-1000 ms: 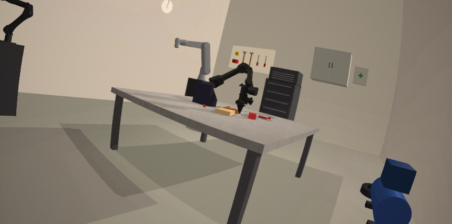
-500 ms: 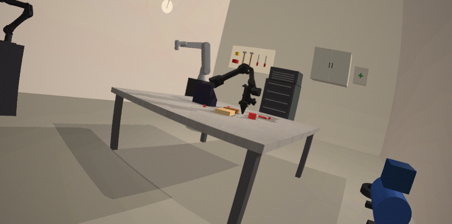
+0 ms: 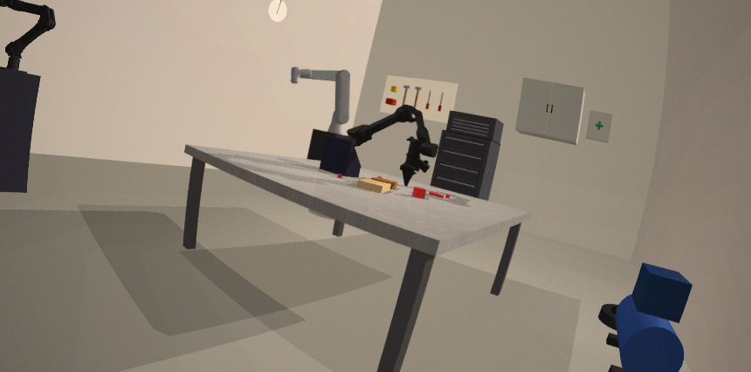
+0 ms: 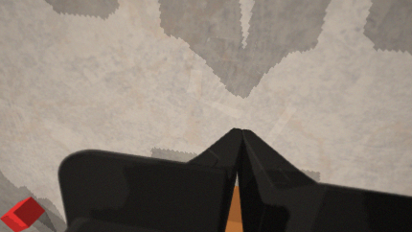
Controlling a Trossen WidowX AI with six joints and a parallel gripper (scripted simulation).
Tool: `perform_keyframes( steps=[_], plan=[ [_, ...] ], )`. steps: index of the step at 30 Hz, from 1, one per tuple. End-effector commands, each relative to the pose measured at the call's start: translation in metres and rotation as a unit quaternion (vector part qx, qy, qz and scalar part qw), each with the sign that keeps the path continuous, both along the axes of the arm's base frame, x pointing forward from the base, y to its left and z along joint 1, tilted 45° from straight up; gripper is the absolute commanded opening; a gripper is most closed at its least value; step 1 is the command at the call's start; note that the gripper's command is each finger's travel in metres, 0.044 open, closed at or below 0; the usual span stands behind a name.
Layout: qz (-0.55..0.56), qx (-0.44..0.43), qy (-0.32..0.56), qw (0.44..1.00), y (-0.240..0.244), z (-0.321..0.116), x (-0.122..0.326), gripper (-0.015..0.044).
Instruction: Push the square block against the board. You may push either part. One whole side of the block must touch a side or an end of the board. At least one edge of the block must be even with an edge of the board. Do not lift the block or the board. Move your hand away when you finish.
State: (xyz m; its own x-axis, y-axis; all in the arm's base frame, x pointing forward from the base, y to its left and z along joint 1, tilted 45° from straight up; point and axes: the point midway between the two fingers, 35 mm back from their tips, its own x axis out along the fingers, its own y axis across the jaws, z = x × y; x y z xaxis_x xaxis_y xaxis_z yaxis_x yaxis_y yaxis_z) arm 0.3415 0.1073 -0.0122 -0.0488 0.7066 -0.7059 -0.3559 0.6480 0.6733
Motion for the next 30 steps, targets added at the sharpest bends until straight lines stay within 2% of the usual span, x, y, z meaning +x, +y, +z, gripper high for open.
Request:
perform_keyframes(
  steps=[1,7,18,30],
  plan=[
    [-0.009,-0.001,-0.012,1.000,-0.027,0.025,0.006,0.0000],
    [-0.007,0.000,-0.024,1.000,-0.025,0.024,0.007,0.0000],
    [0.125,0.005,-0.152,0.981,-0.018,0.036,-0.022,0.0000],
    [0.265,0.012,-0.287,0.920,-0.012,0.046,-0.056,0.0000]
  ],
)
